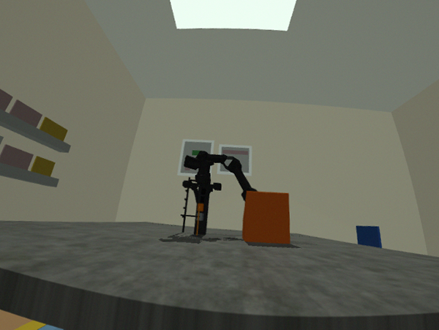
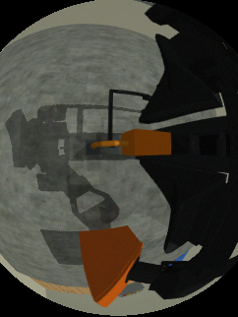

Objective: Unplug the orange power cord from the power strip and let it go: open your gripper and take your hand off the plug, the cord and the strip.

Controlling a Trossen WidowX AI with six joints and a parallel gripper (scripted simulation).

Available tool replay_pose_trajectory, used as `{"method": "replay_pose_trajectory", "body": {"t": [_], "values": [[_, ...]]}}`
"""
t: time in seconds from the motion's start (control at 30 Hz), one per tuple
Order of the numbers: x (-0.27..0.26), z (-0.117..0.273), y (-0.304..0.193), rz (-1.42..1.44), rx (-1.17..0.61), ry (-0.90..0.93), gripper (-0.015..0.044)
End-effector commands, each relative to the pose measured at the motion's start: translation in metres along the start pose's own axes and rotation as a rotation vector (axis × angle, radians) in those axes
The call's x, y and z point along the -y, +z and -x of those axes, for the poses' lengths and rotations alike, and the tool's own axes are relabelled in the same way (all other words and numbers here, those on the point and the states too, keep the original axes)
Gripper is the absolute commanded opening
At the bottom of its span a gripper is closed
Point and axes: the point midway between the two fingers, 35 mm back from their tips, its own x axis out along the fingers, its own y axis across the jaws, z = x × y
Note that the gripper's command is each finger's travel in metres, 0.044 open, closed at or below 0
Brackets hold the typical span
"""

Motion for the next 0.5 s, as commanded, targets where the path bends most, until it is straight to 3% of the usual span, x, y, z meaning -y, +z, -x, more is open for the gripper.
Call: {"method": "replay_pose_trajectory", "body": {"t": [0.0,0.47], "values": [[-0.001,-0.001,-0.004,0.006,-0.005,0.004,0.0160],[-0.001,-0.013,-0.004,0.006,-0.006,0.004,0.0160]]}}
